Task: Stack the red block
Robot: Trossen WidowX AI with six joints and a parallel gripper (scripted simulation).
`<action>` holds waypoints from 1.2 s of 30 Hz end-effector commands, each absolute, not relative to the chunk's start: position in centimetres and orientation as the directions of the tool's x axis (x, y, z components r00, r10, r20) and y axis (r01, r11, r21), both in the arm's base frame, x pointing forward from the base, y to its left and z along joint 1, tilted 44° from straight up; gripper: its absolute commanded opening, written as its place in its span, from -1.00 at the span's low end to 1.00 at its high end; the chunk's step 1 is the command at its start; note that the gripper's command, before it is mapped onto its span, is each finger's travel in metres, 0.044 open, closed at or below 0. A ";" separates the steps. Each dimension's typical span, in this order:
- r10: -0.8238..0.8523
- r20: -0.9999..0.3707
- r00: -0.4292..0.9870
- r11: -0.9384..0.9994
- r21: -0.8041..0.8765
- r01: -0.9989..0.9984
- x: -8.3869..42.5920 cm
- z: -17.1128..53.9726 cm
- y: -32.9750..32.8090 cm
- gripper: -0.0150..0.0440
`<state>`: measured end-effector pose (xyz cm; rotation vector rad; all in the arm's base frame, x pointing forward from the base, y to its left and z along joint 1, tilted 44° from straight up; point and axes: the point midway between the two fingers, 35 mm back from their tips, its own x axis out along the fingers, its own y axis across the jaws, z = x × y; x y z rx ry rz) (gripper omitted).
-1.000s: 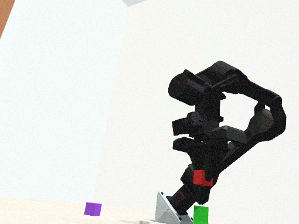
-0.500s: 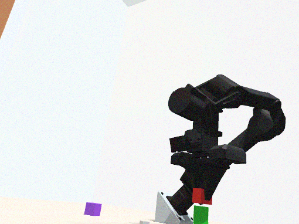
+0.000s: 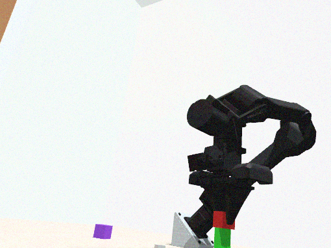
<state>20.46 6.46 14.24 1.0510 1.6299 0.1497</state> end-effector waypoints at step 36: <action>0.690 -0.723 0.034 0.593 0.591 0.547 20.5 14.2 6.5 1.00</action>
